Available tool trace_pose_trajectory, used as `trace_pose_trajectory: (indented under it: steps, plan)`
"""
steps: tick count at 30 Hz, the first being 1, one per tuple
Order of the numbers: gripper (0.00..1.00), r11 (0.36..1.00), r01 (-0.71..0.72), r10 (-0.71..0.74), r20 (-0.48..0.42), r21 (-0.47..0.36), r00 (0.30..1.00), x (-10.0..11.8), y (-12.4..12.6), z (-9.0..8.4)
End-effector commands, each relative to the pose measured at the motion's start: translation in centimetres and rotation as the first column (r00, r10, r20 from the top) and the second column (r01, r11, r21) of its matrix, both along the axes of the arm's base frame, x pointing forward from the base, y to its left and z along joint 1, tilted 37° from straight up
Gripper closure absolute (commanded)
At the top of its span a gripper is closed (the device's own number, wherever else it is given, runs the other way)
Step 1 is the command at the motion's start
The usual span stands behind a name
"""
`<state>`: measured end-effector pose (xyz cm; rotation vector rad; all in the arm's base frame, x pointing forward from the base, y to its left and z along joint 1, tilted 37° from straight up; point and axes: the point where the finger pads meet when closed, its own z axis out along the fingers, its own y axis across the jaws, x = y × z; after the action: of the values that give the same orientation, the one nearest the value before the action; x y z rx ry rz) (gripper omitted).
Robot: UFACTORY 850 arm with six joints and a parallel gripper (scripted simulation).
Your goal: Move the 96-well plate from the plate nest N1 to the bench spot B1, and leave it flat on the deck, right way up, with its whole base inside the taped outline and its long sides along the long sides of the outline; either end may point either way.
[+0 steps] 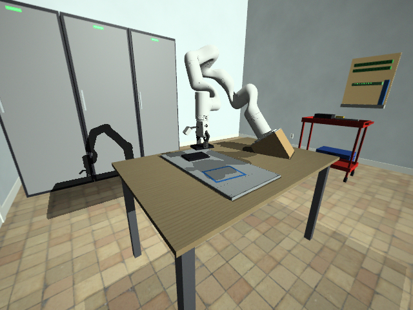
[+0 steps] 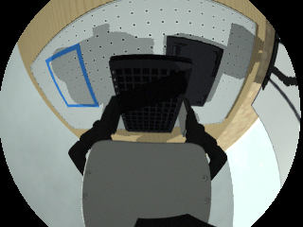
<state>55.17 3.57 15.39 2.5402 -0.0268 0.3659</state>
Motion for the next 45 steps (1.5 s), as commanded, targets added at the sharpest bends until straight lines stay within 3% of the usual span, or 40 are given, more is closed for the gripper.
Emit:
trace_pose_trajectory:
  steps: [1, 45]
  plan:
    - [1.0, 1.0, 0.0, 0.0, 0.002, 0.0, 1.0, 0.1, 0.4, -0.2]
    - [1.0, 1.0, 0.0, 0.0, 0.002, 0.001, 1.0, 1.1, 11.3, -7.9]
